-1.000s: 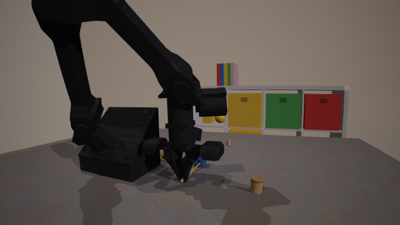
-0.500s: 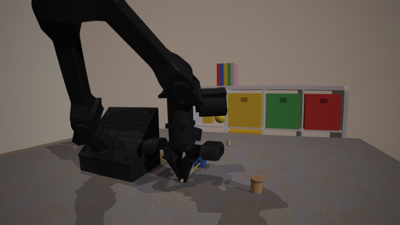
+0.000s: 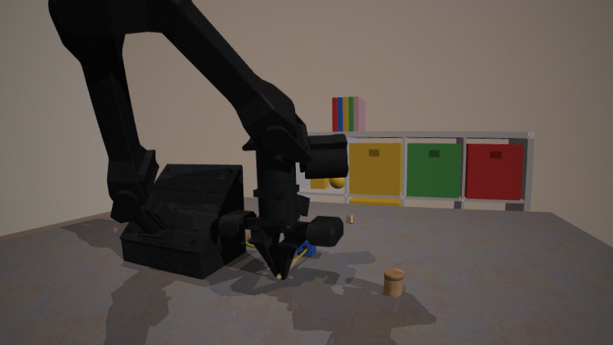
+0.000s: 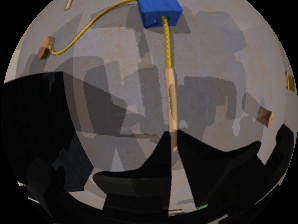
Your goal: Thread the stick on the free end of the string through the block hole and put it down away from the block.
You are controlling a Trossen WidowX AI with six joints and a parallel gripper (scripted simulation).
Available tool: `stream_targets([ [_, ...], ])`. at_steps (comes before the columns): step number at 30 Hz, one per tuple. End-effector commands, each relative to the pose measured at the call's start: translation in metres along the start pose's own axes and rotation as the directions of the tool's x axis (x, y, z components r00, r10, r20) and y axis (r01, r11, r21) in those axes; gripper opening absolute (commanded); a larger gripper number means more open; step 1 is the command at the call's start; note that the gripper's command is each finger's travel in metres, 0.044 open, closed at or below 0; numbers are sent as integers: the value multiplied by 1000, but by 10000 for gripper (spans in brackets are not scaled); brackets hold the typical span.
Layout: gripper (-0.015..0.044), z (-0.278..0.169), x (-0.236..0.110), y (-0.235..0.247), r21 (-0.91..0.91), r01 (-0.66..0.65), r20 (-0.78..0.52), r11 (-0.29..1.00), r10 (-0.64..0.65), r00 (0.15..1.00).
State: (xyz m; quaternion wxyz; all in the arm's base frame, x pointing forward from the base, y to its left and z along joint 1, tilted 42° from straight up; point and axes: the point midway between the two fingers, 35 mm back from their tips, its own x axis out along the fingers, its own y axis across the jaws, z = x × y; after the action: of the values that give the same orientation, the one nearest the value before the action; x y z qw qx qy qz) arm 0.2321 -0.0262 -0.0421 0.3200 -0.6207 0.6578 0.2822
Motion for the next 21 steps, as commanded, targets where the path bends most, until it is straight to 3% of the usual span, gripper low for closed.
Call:
stream_targets([
  [1,0,-3,2,1,0,-4,-10,1000,4,1000],
  [2,0,-3,2,1,0,-4,-10,1000,4,1000],
  [10,210,1,-10,-2,0,1,1,1000,-1,1000],
  [15,210,3,-78,-3,5,9,0,1000,-9,1000],
  [21,210,3,-80,-2,5,9,0,1000,-9,1000],
])
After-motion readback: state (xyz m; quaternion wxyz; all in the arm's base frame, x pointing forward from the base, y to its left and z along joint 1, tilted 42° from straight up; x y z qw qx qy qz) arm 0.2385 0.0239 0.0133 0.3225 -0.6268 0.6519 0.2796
